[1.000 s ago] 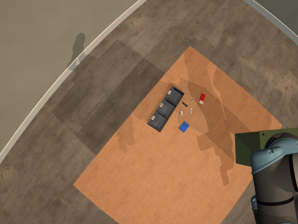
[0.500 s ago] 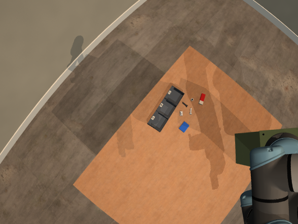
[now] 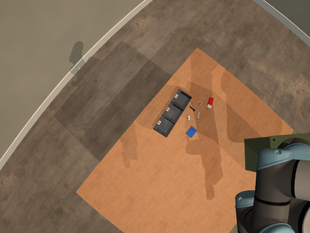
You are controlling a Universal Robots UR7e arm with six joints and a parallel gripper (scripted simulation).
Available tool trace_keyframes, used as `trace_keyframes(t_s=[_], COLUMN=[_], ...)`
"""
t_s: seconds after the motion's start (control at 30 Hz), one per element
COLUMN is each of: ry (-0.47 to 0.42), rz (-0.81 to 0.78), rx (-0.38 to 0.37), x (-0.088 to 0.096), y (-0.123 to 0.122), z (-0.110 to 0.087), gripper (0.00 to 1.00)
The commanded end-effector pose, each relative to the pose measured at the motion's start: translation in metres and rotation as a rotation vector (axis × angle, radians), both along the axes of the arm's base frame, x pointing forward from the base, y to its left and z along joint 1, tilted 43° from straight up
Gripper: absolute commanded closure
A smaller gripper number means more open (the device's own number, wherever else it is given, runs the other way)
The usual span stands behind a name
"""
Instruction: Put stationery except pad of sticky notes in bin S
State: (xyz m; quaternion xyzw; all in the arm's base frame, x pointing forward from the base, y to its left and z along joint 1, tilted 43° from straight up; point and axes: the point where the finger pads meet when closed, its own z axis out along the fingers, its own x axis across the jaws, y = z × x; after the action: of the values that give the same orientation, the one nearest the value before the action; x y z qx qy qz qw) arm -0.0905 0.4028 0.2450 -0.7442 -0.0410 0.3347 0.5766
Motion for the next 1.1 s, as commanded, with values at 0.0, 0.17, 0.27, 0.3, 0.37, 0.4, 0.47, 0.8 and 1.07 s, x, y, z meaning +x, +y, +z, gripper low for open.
trace_keyframes(t_s=[0.0, 0.17, 0.27, 0.3, 0.37, 0.4, 0.47, 0.8, 1.07], ry=[-0.064, -0.187, -0.187, -0.234, -0.312, -0.312, -0.312, -0.567, -0.695], rz=[-0.008, -0.036, -0.036, -0.046, -0.063, -0.063, -0.063, -0.108, -0.124], rx=[0.032, 0.076, 0.076, 0.089, 0.111, 0.111, 0.111, 0.158, 0.168], x=[0.019, 0.043, 0.047, 0.055, 0.072, 0.076, 0.076, 0.129, 0.165], y=[0.001, 0.003, 0.003, 0.004, 0.004, 0.004, 0.004, -0.001, -0.008], z=[-0.003, -0.008, -0.008, -0.010, -0.014, -0.015, -0.015, -0.029, -0.039], gripper=[0.69, 0.69, 0.69, 0.69, 0.69, 0.69, 0.69, 0.69, 0.69])
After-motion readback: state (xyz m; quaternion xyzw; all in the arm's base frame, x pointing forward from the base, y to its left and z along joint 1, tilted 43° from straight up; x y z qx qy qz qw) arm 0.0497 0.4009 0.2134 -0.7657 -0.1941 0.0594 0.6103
